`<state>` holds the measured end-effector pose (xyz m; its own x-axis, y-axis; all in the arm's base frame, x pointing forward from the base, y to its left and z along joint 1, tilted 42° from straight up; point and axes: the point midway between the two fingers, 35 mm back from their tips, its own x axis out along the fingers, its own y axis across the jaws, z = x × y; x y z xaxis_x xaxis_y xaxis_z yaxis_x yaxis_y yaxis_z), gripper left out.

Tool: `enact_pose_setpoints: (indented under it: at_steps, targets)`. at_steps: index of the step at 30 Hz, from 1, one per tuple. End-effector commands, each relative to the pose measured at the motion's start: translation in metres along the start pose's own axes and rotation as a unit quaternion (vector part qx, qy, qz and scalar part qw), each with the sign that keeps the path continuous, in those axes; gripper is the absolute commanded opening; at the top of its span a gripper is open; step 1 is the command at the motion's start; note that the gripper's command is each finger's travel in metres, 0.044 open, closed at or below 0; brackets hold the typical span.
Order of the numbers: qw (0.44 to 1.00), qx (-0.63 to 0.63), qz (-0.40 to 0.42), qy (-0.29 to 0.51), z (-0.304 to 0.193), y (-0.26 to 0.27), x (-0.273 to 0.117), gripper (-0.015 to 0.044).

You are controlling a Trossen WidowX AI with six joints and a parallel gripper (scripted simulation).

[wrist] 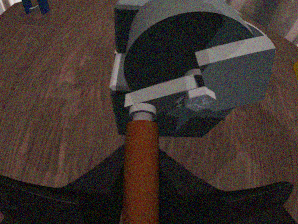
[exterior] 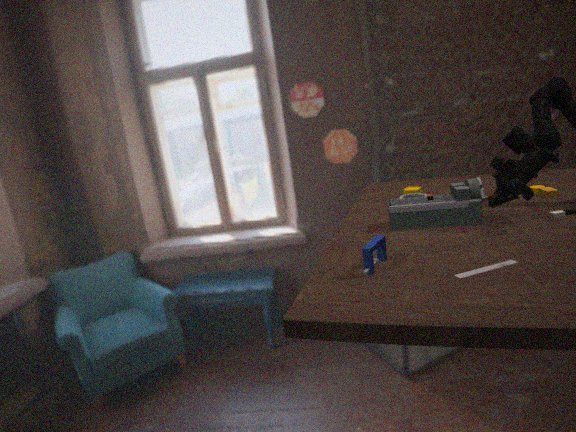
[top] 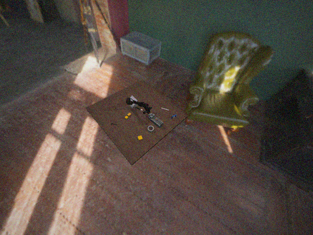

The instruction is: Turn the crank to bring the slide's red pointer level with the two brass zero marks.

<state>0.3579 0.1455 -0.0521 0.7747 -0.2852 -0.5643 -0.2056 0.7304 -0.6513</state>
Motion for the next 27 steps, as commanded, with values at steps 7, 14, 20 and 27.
enact_pose_setpoints:
  at_steps: [7, 14, 20, 27]
  targets:
    - [1.0, -0.002, -0.001, 0.001, -0.0009, -0.0009, 0.001, 0.0]
    - [1.0, 0.0, 0.0, 0.0, -0.0002, -0.0003, 0.0002, 0.0]
    - [1.0, 0.0, 0.0, 0.0, -0.0002, -0.0003, 0.0002, 0.0]
    - [1.0, 0.0, 0.0, 0.0, -0.0002, -0.0003, 0.0002, 0.0131]
